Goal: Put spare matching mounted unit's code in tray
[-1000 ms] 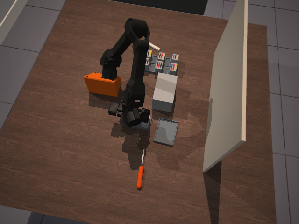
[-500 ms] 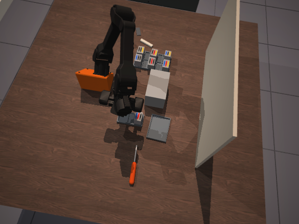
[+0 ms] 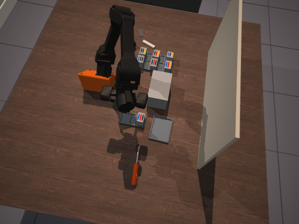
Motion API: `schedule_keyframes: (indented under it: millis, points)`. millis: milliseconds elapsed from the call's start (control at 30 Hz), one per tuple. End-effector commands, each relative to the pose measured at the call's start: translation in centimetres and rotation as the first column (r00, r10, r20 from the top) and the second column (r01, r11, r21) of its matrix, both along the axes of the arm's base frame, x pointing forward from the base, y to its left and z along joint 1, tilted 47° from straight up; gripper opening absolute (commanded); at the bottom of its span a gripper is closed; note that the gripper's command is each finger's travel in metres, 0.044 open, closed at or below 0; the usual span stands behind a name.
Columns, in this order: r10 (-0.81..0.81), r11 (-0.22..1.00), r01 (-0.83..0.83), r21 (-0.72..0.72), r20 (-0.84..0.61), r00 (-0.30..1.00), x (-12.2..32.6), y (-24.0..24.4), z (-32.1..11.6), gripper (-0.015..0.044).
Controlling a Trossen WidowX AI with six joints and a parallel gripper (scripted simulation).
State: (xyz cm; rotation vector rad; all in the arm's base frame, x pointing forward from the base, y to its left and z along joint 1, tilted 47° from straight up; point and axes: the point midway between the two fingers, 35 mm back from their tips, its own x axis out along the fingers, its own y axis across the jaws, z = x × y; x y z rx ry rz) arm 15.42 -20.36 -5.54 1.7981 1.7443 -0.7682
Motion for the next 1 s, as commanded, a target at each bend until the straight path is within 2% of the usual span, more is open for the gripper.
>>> schedule_keyframes:
  millis: [0, 967]
  points:
    - [0.008, 1.0, -0.008, 0.0, -0.001, 1.0, -0.1, -0.6, 0.7, 0.0]
    - [0.019, 1.0, -0.019, -0.022, 0.021, 1.0, 11.3, -2.9, 0.0, 0.0]
